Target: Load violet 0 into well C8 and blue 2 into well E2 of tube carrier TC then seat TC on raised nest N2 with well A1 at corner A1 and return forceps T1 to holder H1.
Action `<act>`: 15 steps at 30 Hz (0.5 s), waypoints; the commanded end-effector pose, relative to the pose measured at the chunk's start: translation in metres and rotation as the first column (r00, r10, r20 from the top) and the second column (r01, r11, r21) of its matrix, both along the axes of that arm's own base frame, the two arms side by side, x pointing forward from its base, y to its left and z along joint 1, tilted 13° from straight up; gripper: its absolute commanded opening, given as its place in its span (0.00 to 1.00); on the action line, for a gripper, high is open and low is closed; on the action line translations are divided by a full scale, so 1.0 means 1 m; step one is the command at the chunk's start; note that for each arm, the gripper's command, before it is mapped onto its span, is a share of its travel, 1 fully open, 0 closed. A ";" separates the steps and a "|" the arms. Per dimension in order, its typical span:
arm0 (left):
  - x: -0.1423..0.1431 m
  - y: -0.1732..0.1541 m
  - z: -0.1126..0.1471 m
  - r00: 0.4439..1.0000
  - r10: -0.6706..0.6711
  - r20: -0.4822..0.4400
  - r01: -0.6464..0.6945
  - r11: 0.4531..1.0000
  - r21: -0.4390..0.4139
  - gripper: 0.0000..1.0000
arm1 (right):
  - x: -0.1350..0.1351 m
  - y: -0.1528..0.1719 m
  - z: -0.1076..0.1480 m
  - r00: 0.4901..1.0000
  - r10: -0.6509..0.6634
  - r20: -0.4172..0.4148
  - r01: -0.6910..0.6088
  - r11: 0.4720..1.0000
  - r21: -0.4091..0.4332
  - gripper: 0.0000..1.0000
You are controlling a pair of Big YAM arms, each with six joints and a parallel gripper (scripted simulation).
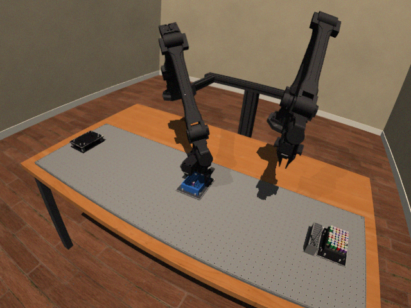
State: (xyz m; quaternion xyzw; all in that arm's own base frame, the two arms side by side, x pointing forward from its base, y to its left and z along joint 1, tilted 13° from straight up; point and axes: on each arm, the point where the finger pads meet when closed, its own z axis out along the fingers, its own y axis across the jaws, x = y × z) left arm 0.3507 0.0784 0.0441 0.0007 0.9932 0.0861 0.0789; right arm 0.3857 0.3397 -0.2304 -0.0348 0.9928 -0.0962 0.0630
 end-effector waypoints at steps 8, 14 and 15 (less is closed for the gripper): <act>-0.002 0.001 -0.002 1.000 0.010 -0.017 -0.010 1.000 -0.001 0.24 | 0.027 0.012 -0.009 0.999 0.003 0.038 -0.004 0.999 0.035 1.00; -0.002 0.001 -0.002 1.000 0.010 -0.017 -0.010 1.000 -0.001 0.24 | 0.034 0.027 0.010 0.997 0.015 0.069 -0.019 0.998 0.065 1.00; -0.002 0.001 -0.002 1.000 0.010 -0.017 -0.010 1.000 -0.001 0.24 | 0.034 0.027 0.010 0.997 0.015 0.069 -0.019 0.998 0.065 1.00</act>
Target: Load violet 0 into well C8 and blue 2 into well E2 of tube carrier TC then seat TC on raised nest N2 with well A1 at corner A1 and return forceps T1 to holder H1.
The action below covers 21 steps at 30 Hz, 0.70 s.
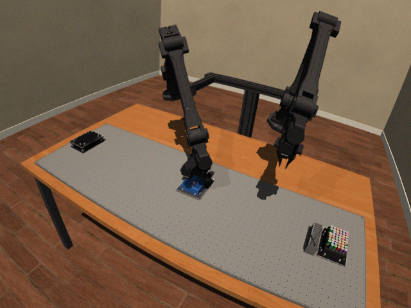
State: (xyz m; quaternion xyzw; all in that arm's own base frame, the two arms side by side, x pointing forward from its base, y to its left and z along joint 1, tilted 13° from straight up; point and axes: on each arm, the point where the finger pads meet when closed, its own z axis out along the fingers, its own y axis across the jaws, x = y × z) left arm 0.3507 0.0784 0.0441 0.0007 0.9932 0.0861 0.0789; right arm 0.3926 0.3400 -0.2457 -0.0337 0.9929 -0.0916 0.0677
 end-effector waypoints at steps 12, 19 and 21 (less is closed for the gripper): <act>-0.002 0.001 -0.002 1.000 0.010 -0.017 -0.010 1.000 -0.001 0.24 | 0.010 0.012 0.017 0.999 0.019 0.035 -0.020 0.999 0.031 1.00; -0.002 0.001 -0.002 1.000 0.010 -0.017 -0.010 1.000 -0.001 0.24 | 0.007 0.010 0.017 0.999 0.020 0.031 -0.021 0.999 0.027 1.00; -0.002 0.001 -0.002 1.000 0.010 -0.017 -0.010 1.000 -0.001 0.24 | 0.008 0.010 0.017 0.999 0.020 0.035 -0.021 0.999 0.031 1.00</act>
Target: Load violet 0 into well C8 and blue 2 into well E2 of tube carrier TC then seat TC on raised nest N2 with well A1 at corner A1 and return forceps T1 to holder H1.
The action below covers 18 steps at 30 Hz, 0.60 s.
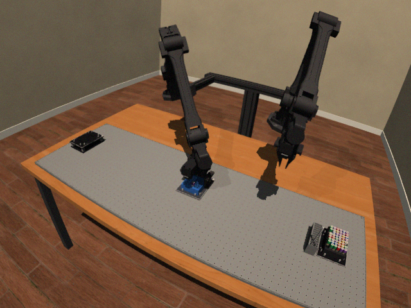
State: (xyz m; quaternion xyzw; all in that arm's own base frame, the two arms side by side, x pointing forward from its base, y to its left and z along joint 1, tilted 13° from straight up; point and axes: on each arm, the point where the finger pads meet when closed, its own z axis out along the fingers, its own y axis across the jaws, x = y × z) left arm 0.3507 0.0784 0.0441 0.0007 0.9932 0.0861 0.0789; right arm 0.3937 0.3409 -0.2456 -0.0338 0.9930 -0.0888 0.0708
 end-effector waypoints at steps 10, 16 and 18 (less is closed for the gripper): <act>-0.002 0.001 -0.002 1.000 0.010 -0.017 -0.010 1.000 -0.001 0.24 | 0.015 0.017 0.022 0.999 0.018 0.038 -0.020 0.999 0.034 1.00; -0.002 0.001 -0.002 1.000 0.010 -0.017 -0.010 1.000 -0.001 0.24 | 0.019 0.021 0.024 0.999 0.017 0.043 -0.019 0.999 0.038 1.00; -0.002 0.001 -0.002 1.000 0.010 -0.017 -0.010 1.000 -0.001 0.24 | 0.020 0.021 0.024 0.999 0.017 0.041 -0.019 0.999 0.037 1.00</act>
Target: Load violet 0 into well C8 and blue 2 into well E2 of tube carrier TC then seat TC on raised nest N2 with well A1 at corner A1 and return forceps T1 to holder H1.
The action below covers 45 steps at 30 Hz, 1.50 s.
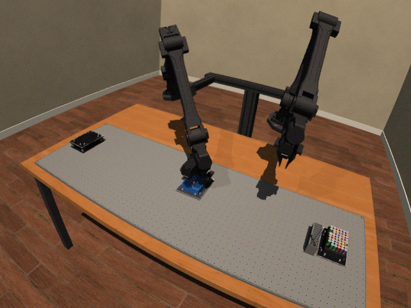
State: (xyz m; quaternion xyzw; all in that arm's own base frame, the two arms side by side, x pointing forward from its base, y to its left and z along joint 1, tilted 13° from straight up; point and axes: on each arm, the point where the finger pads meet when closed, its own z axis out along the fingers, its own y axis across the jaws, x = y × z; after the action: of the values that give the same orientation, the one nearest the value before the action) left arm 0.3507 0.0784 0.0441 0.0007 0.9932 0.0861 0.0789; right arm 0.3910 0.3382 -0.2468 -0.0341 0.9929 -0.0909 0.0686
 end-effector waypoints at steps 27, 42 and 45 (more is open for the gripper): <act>-0.002 0.001 -0.002 1.000 0.010 -0.017 -0.010 1.000 -0.001 0.24 | 0.023 0.024 0.026 0.999 0.014 0.045 -0.016 0.999 0.041 0.81; -0.002 0.001 -0.002 1.000 0.010 -0.017 -0.010 1.000 -0.001 0.24 | 0.023 0.024 0.026 0.999 0.014 0.045 -0.016 0.999 0.041 0.42; -0.002 0.001 -0.002 1.000 0.010 -0.017 -0.010 1.000 -0.001 0.24 | 0.023 0.024 0.026 0.999 0.014 0.045 -0.016 0.999 0.041 0.33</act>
State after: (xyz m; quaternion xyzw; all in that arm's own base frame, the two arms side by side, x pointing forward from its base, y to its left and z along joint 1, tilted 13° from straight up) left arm 0.3507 0.0784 0.0441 0.0007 0.9932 0.0861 0.0789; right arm 0.3909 0.3383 -0.2468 -0.0356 0.9929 -0.0910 0.0683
